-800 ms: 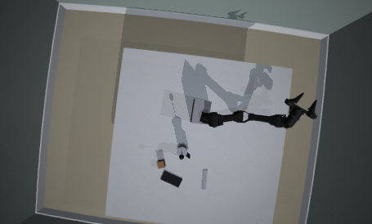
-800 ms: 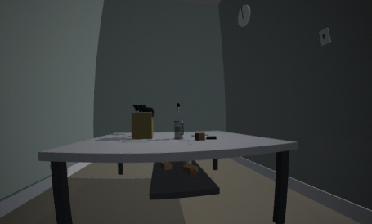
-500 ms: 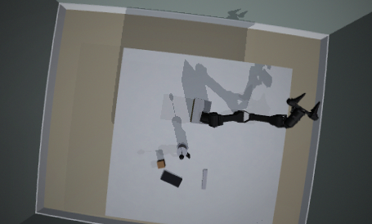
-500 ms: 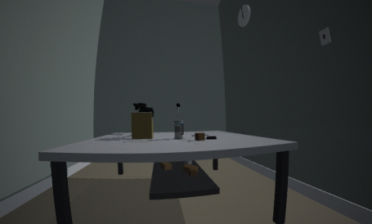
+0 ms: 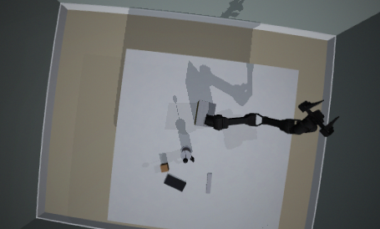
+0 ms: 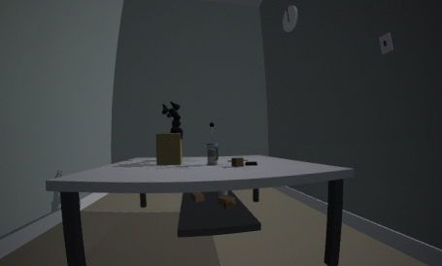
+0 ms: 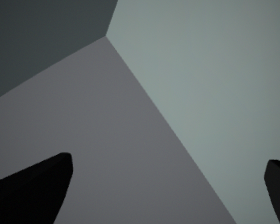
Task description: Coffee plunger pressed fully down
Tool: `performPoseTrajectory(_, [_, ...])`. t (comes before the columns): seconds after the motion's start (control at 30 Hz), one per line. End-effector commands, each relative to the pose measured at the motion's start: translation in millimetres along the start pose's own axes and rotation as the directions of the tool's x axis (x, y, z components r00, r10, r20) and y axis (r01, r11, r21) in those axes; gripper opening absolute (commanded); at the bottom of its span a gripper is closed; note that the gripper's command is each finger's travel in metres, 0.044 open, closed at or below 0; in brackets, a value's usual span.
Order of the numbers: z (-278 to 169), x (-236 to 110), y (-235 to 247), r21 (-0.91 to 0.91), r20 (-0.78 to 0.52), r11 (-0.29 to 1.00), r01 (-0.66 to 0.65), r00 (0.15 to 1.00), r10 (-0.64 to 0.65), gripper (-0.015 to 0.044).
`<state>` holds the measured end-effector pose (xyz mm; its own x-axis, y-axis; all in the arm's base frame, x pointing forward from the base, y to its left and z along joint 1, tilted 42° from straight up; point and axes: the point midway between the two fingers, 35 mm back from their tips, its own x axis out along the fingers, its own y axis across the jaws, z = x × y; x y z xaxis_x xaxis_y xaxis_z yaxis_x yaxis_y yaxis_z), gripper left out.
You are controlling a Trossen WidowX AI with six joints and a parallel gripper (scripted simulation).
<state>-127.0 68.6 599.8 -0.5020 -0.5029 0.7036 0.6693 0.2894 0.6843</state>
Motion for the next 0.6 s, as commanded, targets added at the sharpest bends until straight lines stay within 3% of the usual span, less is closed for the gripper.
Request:
performPoseTrajectory(0.0, [-73.6, 17.5, 6.7, -0.128, -0.178, 0.989, -0.069, 0.983, 0.045, 0.044])
performPoseTrajectory(0.27, [-193.2, 21.0, 9.9, -0.252, -0.477, 0.934, -0.253, 0.873, 0.107, 0.044])
performPoseTrajectory(0.57, [-334.3, -15.9, -11.2, -0.265, -0.8, 0.827, -0.496, 0.592, 0.098, 0.044])
